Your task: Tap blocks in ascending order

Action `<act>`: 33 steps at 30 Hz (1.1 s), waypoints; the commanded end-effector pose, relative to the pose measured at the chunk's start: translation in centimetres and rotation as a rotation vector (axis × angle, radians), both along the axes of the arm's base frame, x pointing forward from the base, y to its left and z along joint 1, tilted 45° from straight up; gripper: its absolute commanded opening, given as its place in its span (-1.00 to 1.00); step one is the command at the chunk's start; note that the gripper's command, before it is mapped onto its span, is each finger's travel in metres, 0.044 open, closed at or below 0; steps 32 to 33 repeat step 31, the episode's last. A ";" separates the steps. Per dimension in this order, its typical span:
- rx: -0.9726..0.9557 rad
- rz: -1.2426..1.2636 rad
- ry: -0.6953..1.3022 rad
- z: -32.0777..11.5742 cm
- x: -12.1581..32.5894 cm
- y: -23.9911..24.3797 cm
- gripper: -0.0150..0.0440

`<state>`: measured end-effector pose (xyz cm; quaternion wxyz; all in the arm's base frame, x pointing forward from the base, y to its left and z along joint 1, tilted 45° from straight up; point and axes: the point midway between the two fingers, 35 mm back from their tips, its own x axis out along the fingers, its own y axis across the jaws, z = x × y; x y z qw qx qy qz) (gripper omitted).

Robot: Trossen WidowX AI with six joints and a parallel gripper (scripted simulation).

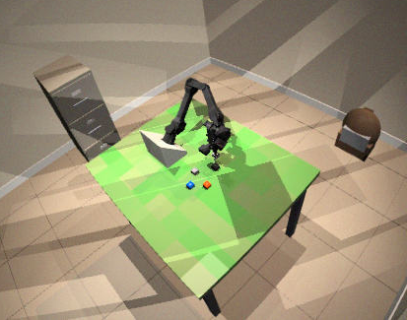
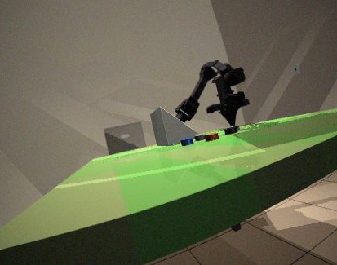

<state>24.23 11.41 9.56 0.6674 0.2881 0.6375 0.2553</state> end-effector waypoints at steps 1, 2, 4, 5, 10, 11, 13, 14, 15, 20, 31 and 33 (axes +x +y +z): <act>0.001 -0.004 0.005 -0.5 0.0 0.5 -0.42; 0.001 -0.004 0.005 -0.5 0.0 0.5 -0.42; 0.001 -0.004 0.005 -0.6 0.0 0.5 -0.42; 0.001 -0.004 0.005 -0.6 0.0 0.5 -0.42; 0.000 -0.004 0.005 0.9 -0.1 -1.0 -0.42; 0.000 -0.004 0.006 1.4 -0.1 -1.4 -0.42; 0.000 -0.004 0.006 1.5 -0.2 -1.6 -0.42; 0.000 -0.004 0.006 1.5 -0.2 -1.6 -0.42; 0.000 -0.004 0.006 1.5 -0.2 -1.6 -0.42; -0.002 -0.004 0.006 5.3 0.5 -2.8 0.02; -0.002 -0.004 0.006 10.3 0.3 -4.3 0.86; -0.002 -0.004 0.006 10.3 0.3 -4.3 0.86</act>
